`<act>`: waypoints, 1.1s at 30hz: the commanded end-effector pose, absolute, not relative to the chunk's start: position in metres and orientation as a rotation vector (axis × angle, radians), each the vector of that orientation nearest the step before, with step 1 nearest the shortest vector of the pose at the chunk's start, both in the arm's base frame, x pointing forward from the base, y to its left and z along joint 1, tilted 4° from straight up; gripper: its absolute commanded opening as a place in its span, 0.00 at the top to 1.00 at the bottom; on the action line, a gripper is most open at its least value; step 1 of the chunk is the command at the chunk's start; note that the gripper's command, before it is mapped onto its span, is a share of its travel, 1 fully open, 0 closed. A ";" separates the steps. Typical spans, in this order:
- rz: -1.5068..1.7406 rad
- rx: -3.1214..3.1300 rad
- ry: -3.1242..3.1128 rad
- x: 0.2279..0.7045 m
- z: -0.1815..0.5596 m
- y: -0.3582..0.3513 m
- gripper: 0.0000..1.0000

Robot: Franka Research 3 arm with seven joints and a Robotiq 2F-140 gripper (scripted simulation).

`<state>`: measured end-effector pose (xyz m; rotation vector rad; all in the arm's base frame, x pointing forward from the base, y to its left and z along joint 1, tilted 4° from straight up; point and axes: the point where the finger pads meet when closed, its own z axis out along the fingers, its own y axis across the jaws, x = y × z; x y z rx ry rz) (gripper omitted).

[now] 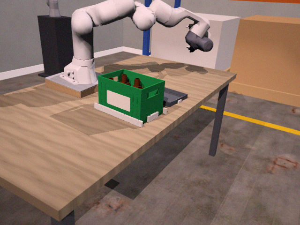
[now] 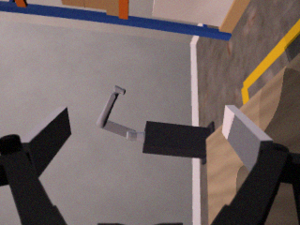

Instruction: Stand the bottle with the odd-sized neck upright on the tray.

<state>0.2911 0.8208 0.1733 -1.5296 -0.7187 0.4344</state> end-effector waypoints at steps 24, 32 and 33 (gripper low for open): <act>0.630 -1.962 -0.330 0.402 0.189 0.713 0.00; 0.646 -2.065 -0.198 0.434 0.193 0.673 0.00; 0.648 -2.077 -0.180 0.437 0.194 0.668 0.00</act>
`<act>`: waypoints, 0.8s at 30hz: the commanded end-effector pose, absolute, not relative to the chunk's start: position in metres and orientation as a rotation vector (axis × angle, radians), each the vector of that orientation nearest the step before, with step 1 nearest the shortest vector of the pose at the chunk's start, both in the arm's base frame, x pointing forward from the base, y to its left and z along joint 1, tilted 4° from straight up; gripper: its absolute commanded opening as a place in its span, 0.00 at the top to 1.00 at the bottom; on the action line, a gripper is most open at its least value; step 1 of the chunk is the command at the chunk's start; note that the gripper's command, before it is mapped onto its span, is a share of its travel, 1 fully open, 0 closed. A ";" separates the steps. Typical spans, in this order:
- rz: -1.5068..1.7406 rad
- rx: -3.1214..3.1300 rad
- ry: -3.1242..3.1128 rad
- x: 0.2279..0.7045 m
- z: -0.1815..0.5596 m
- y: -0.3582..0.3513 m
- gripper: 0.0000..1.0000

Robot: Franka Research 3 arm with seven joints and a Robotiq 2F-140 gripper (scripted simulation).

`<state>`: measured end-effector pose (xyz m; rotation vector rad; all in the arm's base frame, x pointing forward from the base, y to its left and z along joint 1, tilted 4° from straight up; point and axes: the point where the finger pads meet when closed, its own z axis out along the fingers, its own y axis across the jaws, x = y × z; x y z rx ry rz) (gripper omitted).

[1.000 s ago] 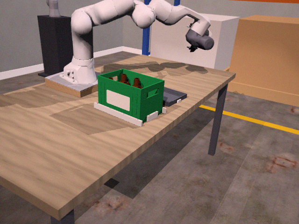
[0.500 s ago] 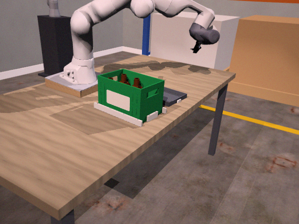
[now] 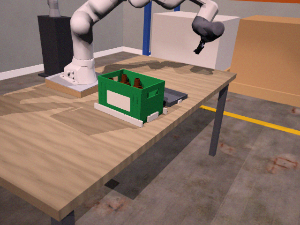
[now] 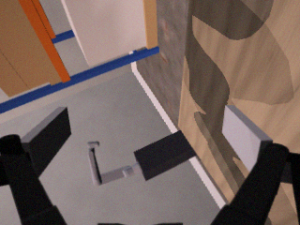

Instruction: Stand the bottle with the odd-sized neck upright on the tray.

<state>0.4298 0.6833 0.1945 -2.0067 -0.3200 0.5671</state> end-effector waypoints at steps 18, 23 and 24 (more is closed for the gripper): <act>0.654 -2.255 0.151 0.493 0.202 0.573 0.00; 0.648 -2.302 0.277 0.508 0.205 0.539 0.00; 0.646 -2.310 0.300 0.511 0.205 0.532 0.00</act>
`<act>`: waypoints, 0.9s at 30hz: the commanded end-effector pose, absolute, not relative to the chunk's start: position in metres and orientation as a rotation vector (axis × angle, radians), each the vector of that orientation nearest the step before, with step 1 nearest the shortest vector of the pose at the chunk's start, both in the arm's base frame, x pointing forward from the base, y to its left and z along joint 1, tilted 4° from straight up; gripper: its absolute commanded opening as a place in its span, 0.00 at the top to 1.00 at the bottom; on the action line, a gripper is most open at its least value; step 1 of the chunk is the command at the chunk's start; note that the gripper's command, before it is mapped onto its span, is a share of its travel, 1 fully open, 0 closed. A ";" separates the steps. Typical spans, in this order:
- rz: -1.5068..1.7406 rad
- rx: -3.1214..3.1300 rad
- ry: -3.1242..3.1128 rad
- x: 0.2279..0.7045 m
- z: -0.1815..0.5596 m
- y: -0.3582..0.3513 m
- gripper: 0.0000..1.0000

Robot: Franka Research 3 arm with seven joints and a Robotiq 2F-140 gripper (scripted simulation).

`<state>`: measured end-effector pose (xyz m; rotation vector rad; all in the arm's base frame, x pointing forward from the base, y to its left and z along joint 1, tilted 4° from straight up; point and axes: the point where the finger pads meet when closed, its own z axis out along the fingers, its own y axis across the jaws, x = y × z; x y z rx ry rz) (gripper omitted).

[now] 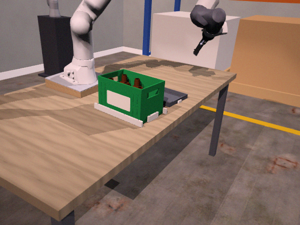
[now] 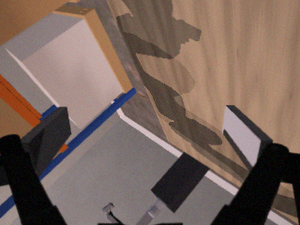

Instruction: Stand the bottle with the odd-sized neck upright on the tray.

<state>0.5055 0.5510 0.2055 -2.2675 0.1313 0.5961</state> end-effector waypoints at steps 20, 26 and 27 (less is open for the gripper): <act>0.596 -2.397 0.783 0.549 0.214 0.406 0.00; 0.572 -2.400 0.936 0.555 0.217 0.367 0.00; 0.568 -2.399 0.962 0.556 0.217 0.360 0.00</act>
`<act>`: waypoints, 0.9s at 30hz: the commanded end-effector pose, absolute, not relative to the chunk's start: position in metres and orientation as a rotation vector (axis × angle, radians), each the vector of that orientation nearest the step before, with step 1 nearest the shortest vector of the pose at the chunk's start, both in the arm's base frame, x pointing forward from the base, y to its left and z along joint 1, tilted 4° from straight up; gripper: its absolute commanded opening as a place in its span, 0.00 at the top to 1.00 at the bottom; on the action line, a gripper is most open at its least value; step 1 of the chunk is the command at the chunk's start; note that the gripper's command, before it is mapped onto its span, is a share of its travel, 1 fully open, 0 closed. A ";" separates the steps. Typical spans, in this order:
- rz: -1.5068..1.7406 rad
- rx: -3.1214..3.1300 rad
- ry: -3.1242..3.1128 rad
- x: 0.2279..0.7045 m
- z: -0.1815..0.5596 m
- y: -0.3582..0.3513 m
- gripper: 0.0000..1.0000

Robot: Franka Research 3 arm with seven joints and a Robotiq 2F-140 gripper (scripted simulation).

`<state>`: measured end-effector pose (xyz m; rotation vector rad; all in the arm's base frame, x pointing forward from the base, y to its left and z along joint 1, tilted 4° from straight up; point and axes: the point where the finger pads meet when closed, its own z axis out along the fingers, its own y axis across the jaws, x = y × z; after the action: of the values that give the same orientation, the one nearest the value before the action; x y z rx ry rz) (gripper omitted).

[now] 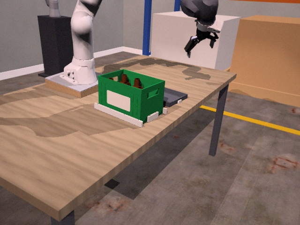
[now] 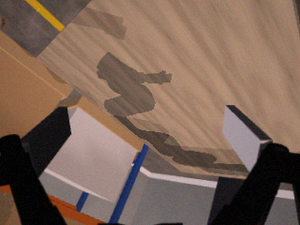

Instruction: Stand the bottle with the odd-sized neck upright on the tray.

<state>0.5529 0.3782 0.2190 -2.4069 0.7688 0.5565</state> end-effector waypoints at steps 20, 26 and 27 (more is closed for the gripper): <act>0.475 -2.328 1.439 0.560 0.225 0.241 0.00; 0.444 -2.287 1.573 0.557 0.227 0.208 0.00; 0.438 -2.279 1.595 0.556 0.227 0.203 0.00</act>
<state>0.5549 0.2204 0.2279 -2.3458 1.3997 0.4612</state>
